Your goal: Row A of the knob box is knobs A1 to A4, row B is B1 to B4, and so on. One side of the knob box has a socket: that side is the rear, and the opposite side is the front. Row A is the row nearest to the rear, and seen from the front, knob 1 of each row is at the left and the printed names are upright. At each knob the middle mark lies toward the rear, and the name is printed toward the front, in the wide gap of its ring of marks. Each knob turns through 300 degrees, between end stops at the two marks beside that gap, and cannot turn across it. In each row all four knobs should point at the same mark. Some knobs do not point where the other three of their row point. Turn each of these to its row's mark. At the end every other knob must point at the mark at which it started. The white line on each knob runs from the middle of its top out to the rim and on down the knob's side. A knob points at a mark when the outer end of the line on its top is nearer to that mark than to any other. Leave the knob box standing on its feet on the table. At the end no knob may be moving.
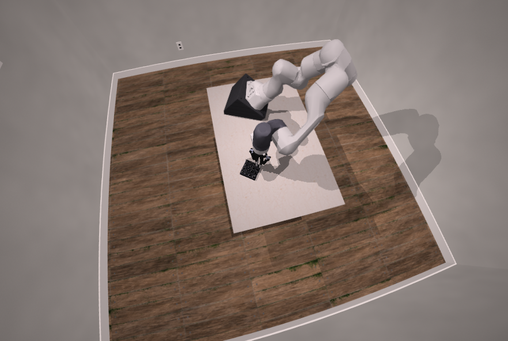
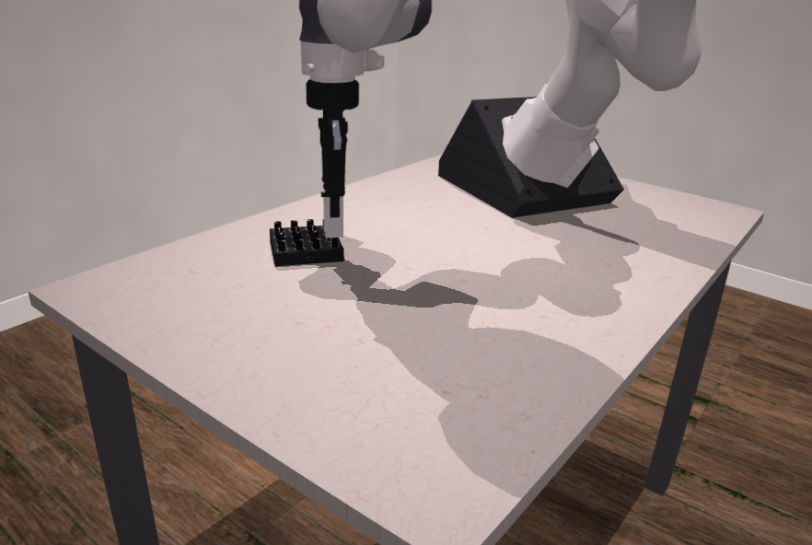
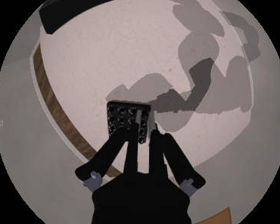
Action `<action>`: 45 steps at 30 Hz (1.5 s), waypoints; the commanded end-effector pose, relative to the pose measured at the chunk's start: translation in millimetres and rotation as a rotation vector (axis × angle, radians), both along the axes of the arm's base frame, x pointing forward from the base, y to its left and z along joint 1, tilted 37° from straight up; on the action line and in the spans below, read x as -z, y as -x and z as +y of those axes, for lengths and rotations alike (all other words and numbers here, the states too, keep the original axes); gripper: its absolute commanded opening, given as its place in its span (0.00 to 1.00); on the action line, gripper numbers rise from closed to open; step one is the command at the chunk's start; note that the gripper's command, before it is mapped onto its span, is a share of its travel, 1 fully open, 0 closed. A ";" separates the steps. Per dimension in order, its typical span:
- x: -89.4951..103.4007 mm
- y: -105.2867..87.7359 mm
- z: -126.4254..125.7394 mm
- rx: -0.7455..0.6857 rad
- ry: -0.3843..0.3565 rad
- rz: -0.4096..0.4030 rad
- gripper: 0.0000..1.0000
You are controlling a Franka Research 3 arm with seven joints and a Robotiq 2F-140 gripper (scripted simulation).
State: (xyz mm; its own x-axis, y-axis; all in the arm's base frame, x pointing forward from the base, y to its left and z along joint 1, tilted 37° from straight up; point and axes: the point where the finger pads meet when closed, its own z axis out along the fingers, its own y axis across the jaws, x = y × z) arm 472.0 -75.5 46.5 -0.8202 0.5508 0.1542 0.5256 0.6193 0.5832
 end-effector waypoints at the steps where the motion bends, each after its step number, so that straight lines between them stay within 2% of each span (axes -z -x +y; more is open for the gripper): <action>1: 0.3 -1.3 0.1 -0.003 0.002 -0.004 0.12; 45: 11.5 -4.5 7.9 -0.003 0.002 -0.004 0.12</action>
State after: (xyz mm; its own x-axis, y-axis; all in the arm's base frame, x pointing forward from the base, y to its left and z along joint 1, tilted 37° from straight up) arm 474.9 -67.2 35.5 -0.8189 0.5519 0.1575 0.5280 0.6168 0.5838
